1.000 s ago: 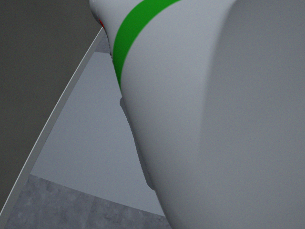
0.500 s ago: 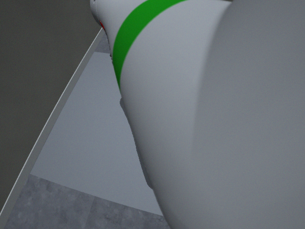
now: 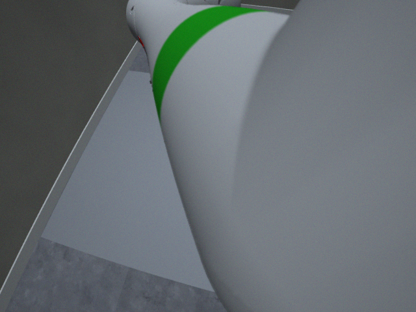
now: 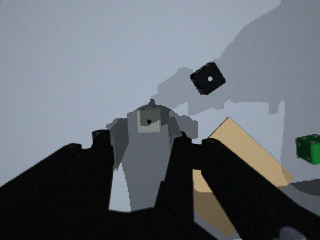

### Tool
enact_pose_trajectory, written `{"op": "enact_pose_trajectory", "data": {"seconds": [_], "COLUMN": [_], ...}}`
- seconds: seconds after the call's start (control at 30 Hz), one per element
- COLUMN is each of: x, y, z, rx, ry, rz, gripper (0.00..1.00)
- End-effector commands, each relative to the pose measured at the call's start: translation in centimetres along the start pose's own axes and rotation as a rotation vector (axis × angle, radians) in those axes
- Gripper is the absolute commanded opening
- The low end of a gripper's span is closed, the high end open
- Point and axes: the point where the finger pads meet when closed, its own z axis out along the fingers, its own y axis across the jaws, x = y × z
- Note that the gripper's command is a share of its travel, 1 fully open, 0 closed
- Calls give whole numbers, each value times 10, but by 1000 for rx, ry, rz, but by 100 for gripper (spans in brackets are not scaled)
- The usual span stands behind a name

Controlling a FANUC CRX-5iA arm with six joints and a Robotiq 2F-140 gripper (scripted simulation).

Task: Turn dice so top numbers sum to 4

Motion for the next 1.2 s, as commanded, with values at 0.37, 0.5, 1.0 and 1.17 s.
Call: {"op": "enact_pose_trajectory", "data": {"seconds": [0.37,0.5,1.0,1.17], "x": [0,0,0,0], "y": [0,0,0,0], "z": [18,23,31,31], "rx": [0,0,0,0], "ry": [0,0,0,0], "rz": [0,0,0,0], "gripper": [28,28,28,28]}}
